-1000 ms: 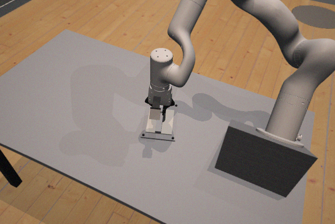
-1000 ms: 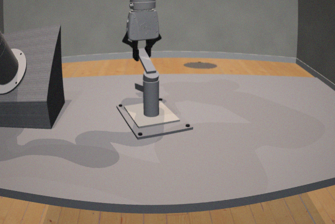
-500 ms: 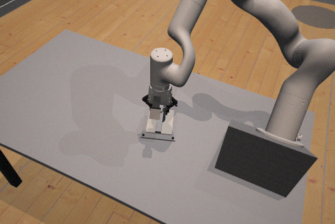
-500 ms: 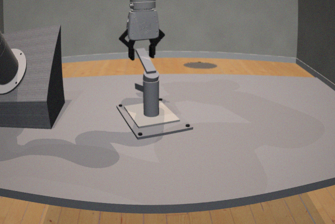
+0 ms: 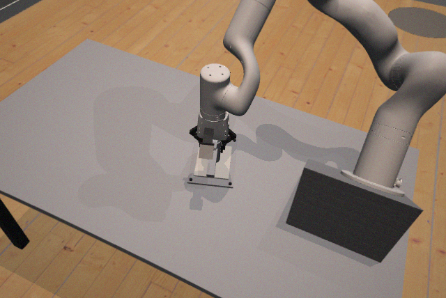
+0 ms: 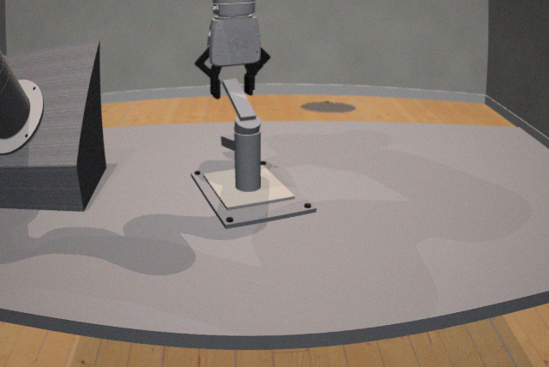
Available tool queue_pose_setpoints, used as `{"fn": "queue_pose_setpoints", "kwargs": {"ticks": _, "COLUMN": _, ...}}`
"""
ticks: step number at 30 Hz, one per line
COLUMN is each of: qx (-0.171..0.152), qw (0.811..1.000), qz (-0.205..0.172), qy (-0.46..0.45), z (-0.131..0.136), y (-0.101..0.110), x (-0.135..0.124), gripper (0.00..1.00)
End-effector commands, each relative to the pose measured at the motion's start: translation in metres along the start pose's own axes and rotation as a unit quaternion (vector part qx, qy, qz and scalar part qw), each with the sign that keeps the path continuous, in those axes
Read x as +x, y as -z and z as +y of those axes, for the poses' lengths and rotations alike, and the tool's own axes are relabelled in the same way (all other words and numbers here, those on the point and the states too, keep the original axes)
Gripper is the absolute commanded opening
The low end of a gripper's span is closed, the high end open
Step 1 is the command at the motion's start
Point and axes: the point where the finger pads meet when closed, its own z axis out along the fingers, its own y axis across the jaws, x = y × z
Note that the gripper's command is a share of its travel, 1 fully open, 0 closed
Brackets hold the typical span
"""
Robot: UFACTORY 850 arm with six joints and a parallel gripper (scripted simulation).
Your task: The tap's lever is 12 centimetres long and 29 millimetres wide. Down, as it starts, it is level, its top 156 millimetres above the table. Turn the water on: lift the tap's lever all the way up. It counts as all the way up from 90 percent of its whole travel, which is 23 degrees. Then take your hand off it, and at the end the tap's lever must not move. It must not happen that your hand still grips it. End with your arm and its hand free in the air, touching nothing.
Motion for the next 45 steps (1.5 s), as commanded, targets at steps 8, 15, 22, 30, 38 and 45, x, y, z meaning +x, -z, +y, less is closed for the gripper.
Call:
{"fn": "queue_pose_setpoints", "kwargs": {"ticks": 8, "qx": -0.001, "qw": 1.000, "qz": 0.000, "qy": 0.000, "z": 0.0007, "y": 0.0008, "x": 0.0000, "gripper": 0.68}}
{"fn": "queue_pose_setpoints", "kwargs": {"ticks": 15, "qx": -0.001, "qw": 1.000, "qz": 0.000, "qy": 0.000, "z": 0.0007, "y": 0.0008, "x": 0.0000, "gripper": 0.68}}
{"fn": "queue_pose_setpoints", "kwargs": {"ticks": 22, "qx": -0.001, "qw": 1.000, "qz": 0.000, "qy": 0.000, "z": 0.0007, "y": 0.0008, "x": 0.0000, "gripper": 0.68}}
{"fn": "queue_pose_setpoints", "kwargs": {"ticks": 30, "qx": -0.001, "qw": 1.000, "qz": 0.000, "qy": 0.000, "z": 0.0007, "y": 0.0037, "x": 0.0000, "gripper": 0.68}}
{"fn": "queue_pose_setpoints", "kwargs": {"ticks": 38, "qx": -0.001, "qw": 1.000, "qz": 0.000, "qy": 0.000, "z": 0.0007, "y": 0.0108, "x": 0.0000, "gripper": 0.68}}
{"fn": "queue_pose_setpoints", "kwargs": {"ticks": 45, "qx": -0.001, "qw": 1.000, "qz": 0.000, "qy": 0.000, "z": 0.0007, "y": 0.0108, "x": 0.0000, "gripper": 0.68}}
